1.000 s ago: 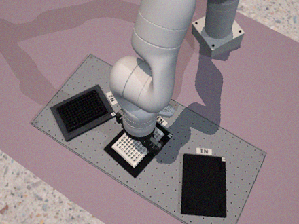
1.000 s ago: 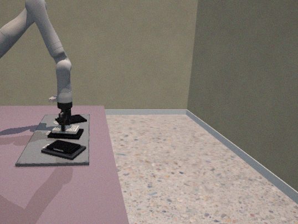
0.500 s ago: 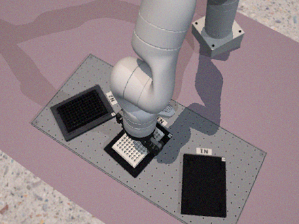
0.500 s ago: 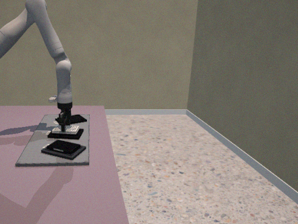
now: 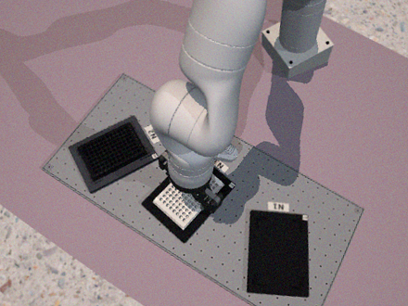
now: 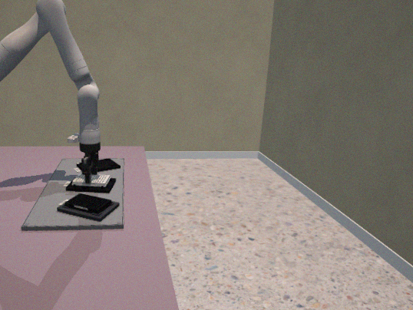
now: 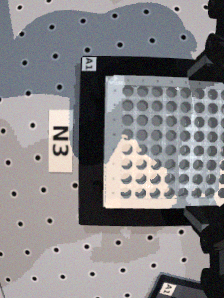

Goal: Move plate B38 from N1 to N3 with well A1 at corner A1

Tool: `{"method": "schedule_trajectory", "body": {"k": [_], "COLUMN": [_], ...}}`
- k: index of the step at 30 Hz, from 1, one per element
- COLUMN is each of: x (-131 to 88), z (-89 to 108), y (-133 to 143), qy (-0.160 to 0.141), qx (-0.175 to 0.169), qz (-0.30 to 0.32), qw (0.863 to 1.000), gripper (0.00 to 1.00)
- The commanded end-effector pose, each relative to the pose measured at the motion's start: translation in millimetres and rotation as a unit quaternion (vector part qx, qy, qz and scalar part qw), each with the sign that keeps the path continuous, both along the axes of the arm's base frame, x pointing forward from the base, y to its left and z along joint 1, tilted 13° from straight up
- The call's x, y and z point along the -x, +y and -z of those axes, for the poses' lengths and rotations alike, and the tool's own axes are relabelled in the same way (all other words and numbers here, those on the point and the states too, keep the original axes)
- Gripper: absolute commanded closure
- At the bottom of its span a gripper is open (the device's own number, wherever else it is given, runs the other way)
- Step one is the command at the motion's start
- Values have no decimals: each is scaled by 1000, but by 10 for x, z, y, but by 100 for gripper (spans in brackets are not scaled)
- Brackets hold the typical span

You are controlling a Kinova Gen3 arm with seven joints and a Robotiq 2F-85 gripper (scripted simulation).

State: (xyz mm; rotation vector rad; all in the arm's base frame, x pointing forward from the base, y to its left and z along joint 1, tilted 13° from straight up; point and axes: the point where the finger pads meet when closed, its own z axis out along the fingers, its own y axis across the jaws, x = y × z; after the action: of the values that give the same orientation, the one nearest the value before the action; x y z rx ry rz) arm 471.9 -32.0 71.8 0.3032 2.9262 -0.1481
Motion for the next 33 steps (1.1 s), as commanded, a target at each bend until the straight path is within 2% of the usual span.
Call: {"method": "schedule_trajectory", "body": {"k": [1, 24, 25, 33], "x": [-12, -9, 6, -7], "z": [25, 49, 37, 34], "y": [6, -3, 2, -3], "qy": [-1, 0, 2, 0], "qx": [-2, -1, -1, -1], "qz": [1, 0, 2, 0], "qw": [1000, 1000, 1000, 1000], "gripper": [100, 100, 0, 0]}}
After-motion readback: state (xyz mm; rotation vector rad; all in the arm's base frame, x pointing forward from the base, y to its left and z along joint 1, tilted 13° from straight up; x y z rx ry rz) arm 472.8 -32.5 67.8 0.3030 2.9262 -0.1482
